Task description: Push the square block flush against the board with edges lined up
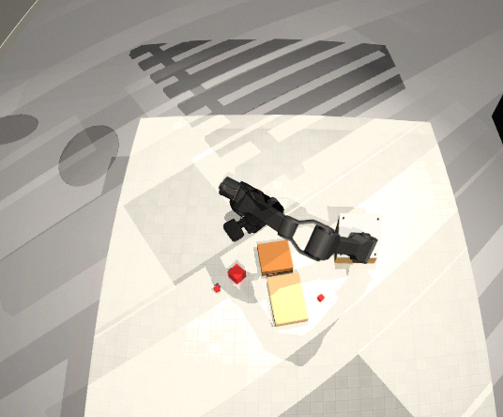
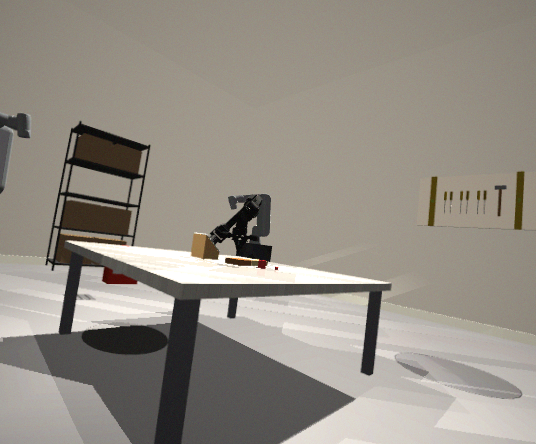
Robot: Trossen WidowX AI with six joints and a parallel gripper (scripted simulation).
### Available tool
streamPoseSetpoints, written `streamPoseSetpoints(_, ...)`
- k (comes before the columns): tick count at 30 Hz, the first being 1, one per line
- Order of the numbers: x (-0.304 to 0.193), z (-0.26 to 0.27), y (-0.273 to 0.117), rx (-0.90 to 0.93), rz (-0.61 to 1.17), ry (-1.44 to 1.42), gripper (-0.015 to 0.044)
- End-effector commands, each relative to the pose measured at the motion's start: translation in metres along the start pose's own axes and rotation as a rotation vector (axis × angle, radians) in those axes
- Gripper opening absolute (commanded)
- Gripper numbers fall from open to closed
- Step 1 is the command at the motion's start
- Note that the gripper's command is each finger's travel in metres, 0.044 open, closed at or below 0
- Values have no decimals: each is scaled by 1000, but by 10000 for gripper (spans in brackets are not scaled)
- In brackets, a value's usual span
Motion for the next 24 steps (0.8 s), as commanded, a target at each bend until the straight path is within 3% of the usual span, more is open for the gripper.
streamPoseSetpoints(1, -9, 9, 1, -1, 9, -152, 0)
streamPoseSetpoints(24, -50, 47, 0, 5, 20, -950, 0)
Point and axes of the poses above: the point midway between the two fingers, 35 mm back from their tips, its own y axis out along the fingers, its own z axis across the jaws, x = y × z, the point moved 3 cm from there along -y, back along the fingers
